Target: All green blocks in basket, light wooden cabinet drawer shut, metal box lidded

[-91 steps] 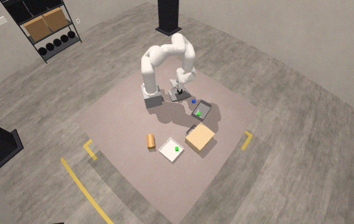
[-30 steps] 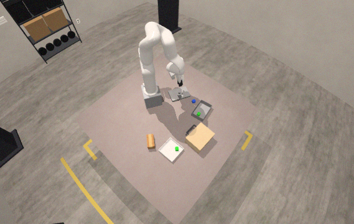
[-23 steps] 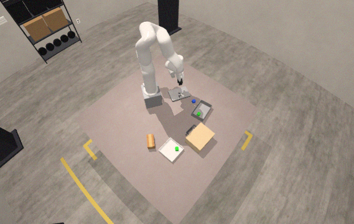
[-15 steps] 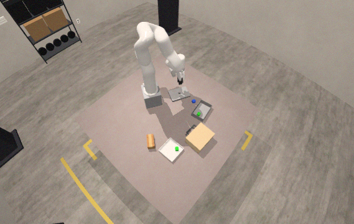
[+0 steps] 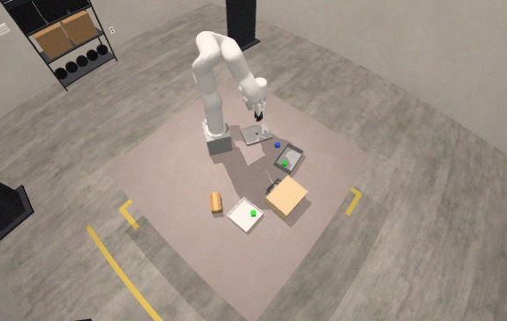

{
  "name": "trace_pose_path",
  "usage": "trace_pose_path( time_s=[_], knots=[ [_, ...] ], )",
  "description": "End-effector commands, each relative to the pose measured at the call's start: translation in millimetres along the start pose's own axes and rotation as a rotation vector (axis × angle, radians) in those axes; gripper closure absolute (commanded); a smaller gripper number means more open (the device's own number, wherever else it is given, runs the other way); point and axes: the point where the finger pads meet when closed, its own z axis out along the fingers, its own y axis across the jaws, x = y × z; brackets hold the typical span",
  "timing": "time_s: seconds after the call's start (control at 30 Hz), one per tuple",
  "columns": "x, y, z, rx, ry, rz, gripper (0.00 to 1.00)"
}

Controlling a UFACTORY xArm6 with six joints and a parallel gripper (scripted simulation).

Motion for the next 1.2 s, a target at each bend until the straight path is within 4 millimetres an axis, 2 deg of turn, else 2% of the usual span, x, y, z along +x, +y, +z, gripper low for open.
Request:
trace_pose_path(
  time_s=[0.0,0.07,0.23,0.3,0.33,0.53,0.77,1.17],
  knots=[
    [-22,-25,-3,-0.001,-0.003,0.113,0.72],
    [-45,-62,-5,-0.002,-0.002,0.299,0.72],
    [-47,-113,-6,-0.003,-0.006,0.507,0.72],
    [-47,-113,-6,-0.003,-0.006,0.507,0.72],
    [-52,-145,-7,-0.004,-0.006,0.65,0.72],
    [-59,-205,-7,-0.003,-0.004,0.92,0.72],
    [-77,-279,-2,-0.003,-0.003,0.946,0.72],
    [-78,-283,-1,-0.003,-0.003,0.946,0.72]
  ],
)
